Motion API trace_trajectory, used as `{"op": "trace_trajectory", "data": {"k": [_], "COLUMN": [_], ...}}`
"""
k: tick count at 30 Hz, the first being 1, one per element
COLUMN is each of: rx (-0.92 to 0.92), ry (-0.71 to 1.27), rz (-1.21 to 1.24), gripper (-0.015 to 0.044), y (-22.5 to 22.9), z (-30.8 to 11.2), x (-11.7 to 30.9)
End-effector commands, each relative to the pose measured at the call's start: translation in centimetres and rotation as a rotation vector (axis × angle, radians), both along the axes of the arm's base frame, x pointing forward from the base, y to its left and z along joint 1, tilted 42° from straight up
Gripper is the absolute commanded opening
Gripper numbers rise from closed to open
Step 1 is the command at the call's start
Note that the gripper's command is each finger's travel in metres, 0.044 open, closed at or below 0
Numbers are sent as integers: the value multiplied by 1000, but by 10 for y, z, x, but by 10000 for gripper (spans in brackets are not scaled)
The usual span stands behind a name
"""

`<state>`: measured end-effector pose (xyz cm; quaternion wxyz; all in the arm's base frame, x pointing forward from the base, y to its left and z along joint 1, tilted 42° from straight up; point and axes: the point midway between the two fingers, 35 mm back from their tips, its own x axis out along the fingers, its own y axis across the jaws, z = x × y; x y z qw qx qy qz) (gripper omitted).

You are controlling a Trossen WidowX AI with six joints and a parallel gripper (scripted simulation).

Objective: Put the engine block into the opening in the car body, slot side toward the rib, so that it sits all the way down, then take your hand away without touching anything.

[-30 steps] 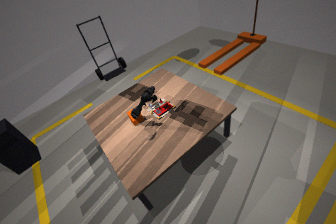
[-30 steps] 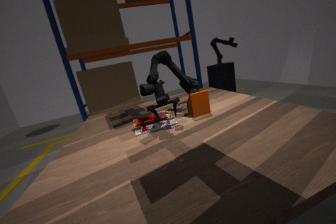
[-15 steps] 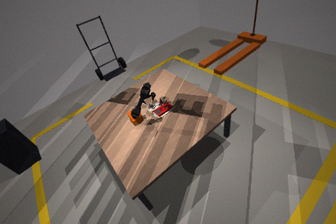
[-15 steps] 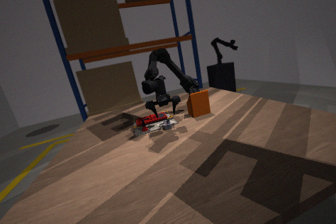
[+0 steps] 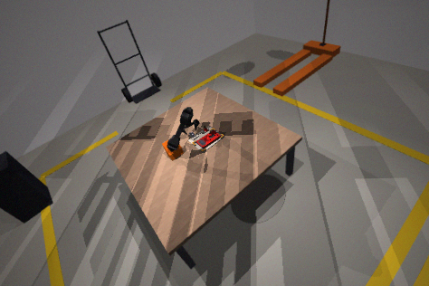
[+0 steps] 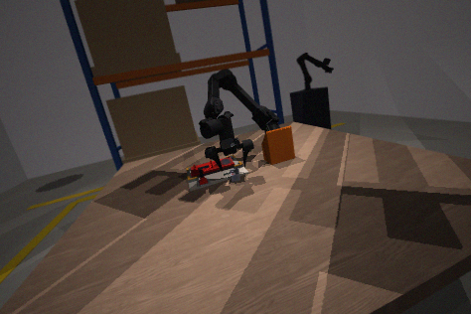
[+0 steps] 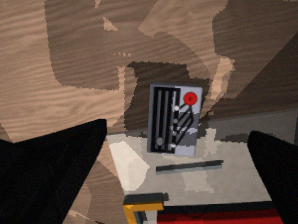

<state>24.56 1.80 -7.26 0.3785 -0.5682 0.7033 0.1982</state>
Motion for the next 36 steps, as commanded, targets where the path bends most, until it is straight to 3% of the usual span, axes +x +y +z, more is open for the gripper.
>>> {"op": "trace_trajectory", "data": {"k": [1, 17, 28, 36], "rx": [-5, -7, -7, -7], "ry": [7, 7, 7, 7], "rz": [3, 3, 3, 3], "gripper": [440, 440, 151, 78], "y": [-5, -21, -21, -21], "z": [-6, -23, -23, -23], "x": [-2, -4, -4, -4]}}
